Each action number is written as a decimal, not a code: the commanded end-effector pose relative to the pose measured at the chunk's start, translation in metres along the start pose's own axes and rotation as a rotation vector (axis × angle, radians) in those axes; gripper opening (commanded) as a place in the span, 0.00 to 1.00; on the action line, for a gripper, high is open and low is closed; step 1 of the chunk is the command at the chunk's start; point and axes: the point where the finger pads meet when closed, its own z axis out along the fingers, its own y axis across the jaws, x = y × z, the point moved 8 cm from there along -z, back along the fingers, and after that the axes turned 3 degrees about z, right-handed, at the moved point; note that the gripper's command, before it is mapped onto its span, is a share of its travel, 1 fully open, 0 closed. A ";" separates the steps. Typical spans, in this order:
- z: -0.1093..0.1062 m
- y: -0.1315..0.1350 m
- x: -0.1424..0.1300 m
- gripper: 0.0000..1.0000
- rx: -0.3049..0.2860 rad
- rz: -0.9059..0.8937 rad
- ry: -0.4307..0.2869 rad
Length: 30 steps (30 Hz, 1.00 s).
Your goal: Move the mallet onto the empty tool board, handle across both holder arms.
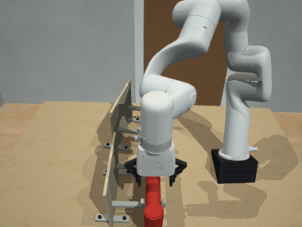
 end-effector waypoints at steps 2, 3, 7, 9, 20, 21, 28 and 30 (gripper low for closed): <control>0.045 -0.003 -0.004 1.00 0.008 0.000 -0.008; 0.047 -0.003 -0.004 1.00 0.008 0.000 -0.008; 0.047 -0.003 -0.004 1.00 0.008 0.000 -0.008; 0.047 -0.003 -0.004 1.00 0.008 0.000 -0.008; 0.047 -0.003 -0.004 0.00 0.008 0.000 -0.008; 0.047 -0.003 -0.004 0.00 0.008 0.000 -0.008; 0.047 -0.003 -0.004 0.00 0.008 0.000 -0.008; 0.047 -0.003 -0.004 0.00 0.008 0.000 -0.008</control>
